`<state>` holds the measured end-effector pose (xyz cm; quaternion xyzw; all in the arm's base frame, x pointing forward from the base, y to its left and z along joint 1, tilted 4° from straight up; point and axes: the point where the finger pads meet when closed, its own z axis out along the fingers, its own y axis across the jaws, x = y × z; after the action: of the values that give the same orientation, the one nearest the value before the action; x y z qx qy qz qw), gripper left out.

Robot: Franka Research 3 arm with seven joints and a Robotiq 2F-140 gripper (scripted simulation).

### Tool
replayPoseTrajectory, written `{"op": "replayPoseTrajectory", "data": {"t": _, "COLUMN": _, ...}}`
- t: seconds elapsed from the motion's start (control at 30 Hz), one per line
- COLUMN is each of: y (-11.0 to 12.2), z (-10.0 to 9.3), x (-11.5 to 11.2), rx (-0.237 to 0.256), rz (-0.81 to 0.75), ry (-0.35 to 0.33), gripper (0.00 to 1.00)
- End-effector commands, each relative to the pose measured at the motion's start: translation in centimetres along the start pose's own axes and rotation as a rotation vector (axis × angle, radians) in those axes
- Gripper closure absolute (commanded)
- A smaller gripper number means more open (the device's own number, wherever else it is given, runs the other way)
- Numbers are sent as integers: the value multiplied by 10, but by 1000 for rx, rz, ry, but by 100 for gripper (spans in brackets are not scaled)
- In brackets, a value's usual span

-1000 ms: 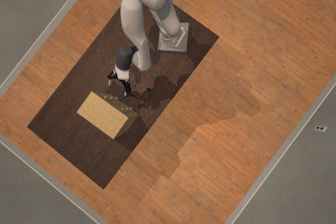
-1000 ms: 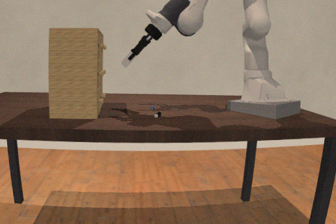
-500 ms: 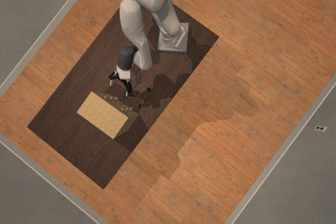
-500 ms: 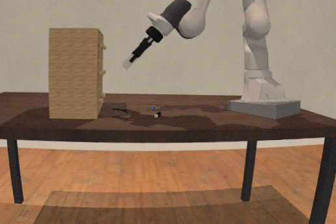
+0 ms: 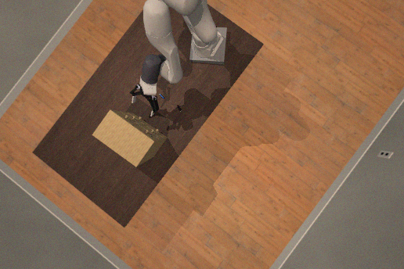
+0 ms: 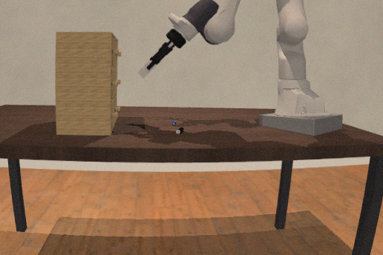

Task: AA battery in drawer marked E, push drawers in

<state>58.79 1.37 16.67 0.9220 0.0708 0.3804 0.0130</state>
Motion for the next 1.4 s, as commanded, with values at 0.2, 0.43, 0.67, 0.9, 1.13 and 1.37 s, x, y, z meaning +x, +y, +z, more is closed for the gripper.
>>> {"op": "replayPoseTrajectory", "data": {"t": 0.2, "y": 0, "z": 0, "x": -2, "rx": 3, "rz": 16, "ry": -1, "gripper": 0}}
{"op": "replayPoseTrajectory", "data": {"t": 0.43, "y": -1, "z": 7, "x": -1, "rx": 8, "rz": 17, "ry": 41, "gripper": 0}}
{"op": "replayPoseTrajectory", "data": {"t": 0.67, "y": -1, "z": 7, "x": -1, "rx": 8, "rz": 17, "ry": 41, "gripper": 0}}
{"op": "replayPoseTrajectory", "data": {"t": 0.9, "y": -1, "z": 12, "x": 0, "rx": 9, "rz": 17, "ry": 82, "gripper": 0}}
{"op": "replayPoseTrajectory", "data": {"t": 1.13, "y": -1, "z": 12, "x": 0, "rx": 9, "rz": 17, "ry": 82, "gripper": 0}}
{"op": "replayPoseTrajectory", "data": {"t": 1.37, "y": -1, "z": 16, "x": 0, "rx": 8, "rz": 18, "ry": 120, "gripper": 0}}
